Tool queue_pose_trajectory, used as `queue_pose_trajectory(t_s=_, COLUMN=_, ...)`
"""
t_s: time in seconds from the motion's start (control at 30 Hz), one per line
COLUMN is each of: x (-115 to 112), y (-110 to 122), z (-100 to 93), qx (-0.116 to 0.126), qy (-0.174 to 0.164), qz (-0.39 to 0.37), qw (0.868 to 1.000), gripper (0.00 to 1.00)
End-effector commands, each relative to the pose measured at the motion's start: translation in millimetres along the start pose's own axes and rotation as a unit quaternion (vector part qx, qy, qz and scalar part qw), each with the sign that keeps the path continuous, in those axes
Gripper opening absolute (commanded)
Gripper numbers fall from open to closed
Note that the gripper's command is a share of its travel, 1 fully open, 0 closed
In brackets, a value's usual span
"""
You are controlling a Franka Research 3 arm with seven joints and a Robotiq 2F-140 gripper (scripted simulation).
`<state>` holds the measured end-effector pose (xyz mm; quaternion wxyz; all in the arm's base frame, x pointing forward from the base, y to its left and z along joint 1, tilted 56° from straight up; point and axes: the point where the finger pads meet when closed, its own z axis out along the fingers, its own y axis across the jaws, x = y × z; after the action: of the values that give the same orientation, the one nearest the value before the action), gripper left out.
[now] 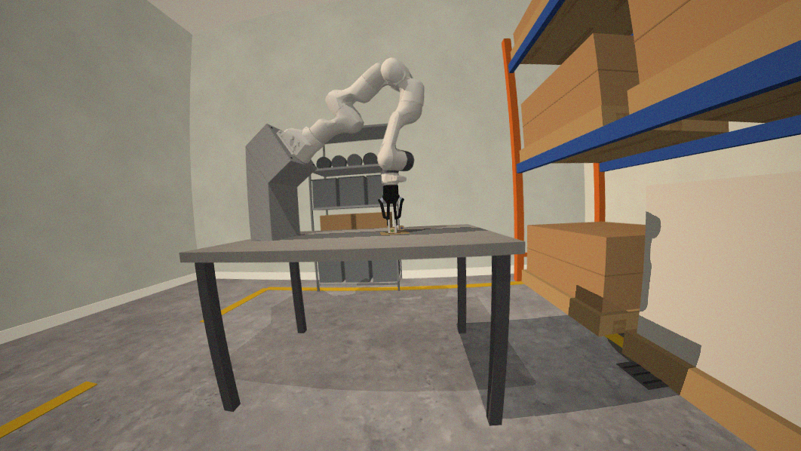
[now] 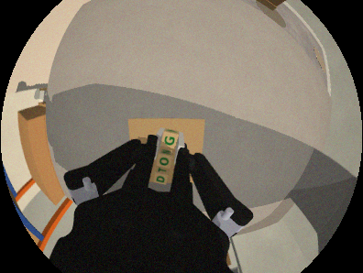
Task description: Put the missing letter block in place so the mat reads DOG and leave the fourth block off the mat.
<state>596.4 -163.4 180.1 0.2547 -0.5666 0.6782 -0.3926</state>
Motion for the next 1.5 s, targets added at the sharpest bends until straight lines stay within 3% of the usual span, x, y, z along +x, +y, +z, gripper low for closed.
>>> queue_pose_trajectory(t_s=0.0, x=1.4, y=-2.2, z=0.7, qx=0.002, qy=0.002, qz=0.002, qw=1.000, gripper=0.13)
queue_pose_trajectory(t_s=0.33, x=1.4, y=-2.2, z=0.7, qx=0.002, qy=0.002, qz=0.002, qw=1.000, gripper=0.13)
queue_pose_trajectory(t_s=0.77, x=1.4, y=-2.2, z=0.7, qx=0.002, qy=0.002, qz=0.002, qw=1.000, gripper=0.25)
queue_pose_trajectory(t_s=1.47, x=1.4, y=-2.4, z=-2.2, qx=0.002, qy=0.002, qz=0.002, qw=1.000, gripper=0.25)
